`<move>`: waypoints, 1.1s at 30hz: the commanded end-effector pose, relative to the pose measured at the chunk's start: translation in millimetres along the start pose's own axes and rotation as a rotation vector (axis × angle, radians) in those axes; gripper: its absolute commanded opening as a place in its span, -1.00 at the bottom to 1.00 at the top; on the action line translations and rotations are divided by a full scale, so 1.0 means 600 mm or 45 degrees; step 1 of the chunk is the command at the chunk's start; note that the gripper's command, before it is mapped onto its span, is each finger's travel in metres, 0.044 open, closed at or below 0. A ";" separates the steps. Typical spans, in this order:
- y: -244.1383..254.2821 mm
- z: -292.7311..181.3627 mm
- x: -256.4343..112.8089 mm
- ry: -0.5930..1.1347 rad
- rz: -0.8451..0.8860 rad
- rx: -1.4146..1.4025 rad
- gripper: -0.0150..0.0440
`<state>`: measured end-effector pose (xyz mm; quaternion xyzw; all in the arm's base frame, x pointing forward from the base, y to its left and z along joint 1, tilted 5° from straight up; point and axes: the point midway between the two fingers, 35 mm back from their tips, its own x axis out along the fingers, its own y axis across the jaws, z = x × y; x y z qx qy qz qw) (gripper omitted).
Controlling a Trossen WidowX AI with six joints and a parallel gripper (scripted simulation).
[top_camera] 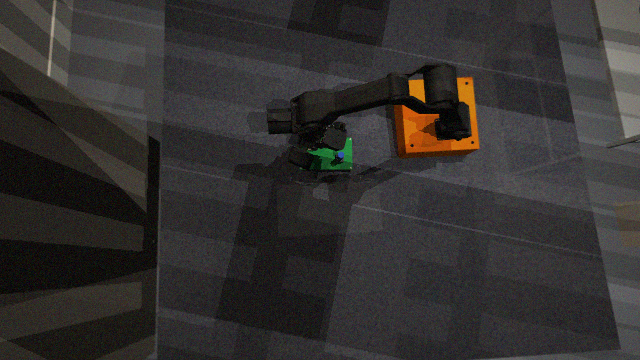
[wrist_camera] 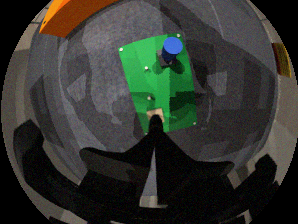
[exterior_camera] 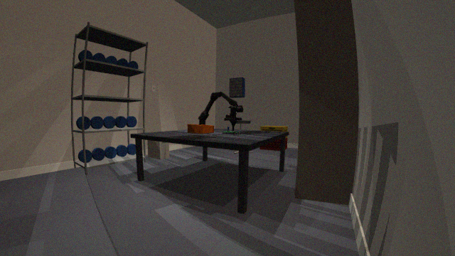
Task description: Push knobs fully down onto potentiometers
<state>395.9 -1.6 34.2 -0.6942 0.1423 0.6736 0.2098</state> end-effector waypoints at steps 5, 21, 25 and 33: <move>0.000 -0.001 0.008 -0.001 0.005 0.005 -0.49; 0.000 -0.001 0.009 -0.001 0.005 0.005 -0.49; 0.000 -0.001 0.009 -0.001 0.005 0.005 -0.49; -0.001 -0.001 -0.009 -0.001 0.005 0.005 -0.49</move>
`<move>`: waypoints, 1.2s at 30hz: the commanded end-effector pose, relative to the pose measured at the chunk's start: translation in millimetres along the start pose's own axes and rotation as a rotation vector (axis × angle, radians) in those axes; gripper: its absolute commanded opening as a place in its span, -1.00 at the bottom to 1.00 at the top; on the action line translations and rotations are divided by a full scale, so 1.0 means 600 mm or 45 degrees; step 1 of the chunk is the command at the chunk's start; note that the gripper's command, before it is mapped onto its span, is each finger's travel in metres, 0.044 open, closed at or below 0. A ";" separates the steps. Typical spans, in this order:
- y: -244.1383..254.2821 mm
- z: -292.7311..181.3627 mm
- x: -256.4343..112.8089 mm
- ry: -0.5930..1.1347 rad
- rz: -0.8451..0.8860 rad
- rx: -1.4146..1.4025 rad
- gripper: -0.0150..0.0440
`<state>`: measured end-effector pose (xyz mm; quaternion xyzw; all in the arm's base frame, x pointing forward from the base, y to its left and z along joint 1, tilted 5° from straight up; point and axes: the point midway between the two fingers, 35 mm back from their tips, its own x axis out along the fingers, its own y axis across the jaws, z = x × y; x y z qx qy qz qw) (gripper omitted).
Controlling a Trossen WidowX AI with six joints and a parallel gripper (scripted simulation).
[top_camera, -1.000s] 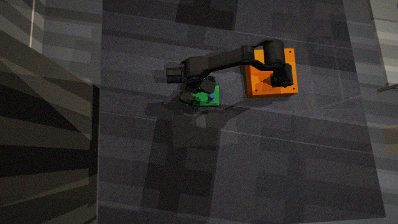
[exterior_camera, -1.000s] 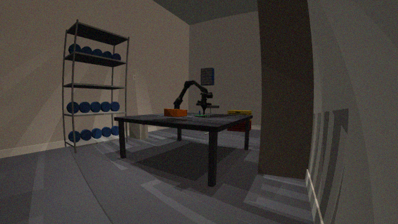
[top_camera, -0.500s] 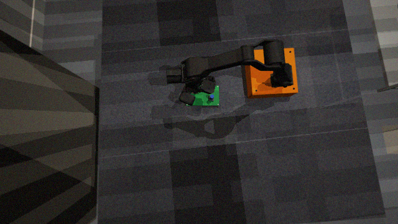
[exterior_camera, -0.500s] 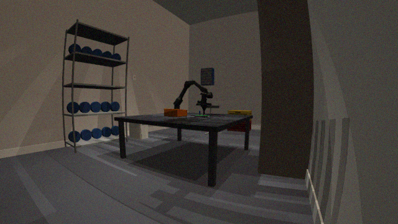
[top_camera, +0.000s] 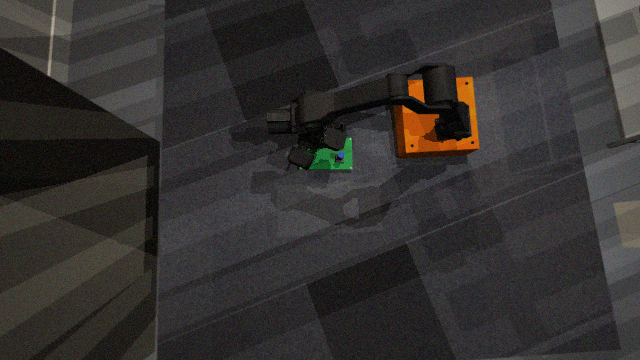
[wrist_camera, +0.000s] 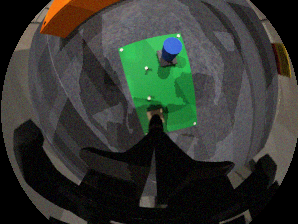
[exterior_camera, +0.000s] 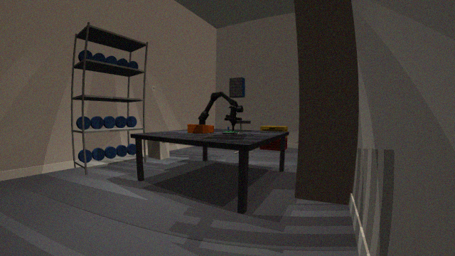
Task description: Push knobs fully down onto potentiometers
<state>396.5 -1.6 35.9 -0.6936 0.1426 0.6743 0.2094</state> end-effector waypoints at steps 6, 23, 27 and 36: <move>0.000 0.000 -0.022 0.001 0.004 0.005 -0.49; 0.047 0.116 -0.058 -0.008 0.005 0.003 0.93; 0.082 0.191 -0.066 -0.012 0.009 0.005 1.00; 0.124 0.275 -0.057 -0.017 0.012 0.006 1.00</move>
